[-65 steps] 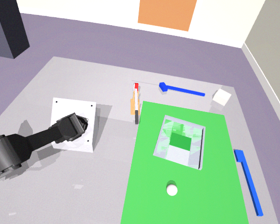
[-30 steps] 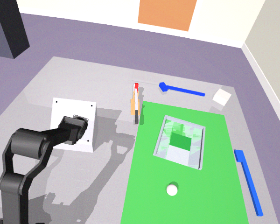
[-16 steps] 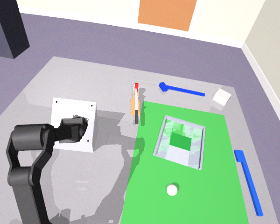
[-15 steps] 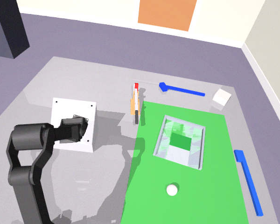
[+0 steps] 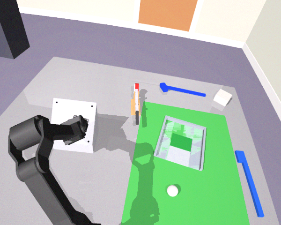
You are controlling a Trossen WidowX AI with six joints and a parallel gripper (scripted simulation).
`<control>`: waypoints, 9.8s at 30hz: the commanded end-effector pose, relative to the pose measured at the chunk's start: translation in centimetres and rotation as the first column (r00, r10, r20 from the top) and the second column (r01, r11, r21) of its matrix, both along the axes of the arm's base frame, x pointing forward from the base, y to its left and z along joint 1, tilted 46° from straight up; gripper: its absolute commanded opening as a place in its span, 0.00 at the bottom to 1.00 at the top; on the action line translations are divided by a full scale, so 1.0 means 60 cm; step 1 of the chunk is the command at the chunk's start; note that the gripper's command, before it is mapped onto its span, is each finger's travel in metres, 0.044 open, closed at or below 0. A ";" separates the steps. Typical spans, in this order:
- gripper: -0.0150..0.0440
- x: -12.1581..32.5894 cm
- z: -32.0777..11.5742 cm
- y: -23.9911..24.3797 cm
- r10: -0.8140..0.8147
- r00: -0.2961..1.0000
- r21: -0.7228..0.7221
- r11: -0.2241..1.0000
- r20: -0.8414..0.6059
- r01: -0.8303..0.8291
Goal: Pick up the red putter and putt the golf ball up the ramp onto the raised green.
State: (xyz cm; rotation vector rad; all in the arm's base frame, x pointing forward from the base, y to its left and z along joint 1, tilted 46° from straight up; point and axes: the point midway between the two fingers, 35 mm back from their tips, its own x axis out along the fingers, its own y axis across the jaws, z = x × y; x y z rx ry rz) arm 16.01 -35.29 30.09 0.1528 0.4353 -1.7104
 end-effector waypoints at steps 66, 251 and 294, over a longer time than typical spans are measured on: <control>1.00 0.108 -0.666 0.788 -0.032 -0.991 0.977 0.172 0.130 0.123; 0.25 0.057 -0.253 0.379 0.824 0.253 0.648 0.558 -0.508 -0.518; 0.25 0.069 -0.328 0.587 0.830 0.247 0.654 0.549 -0.500 -0.520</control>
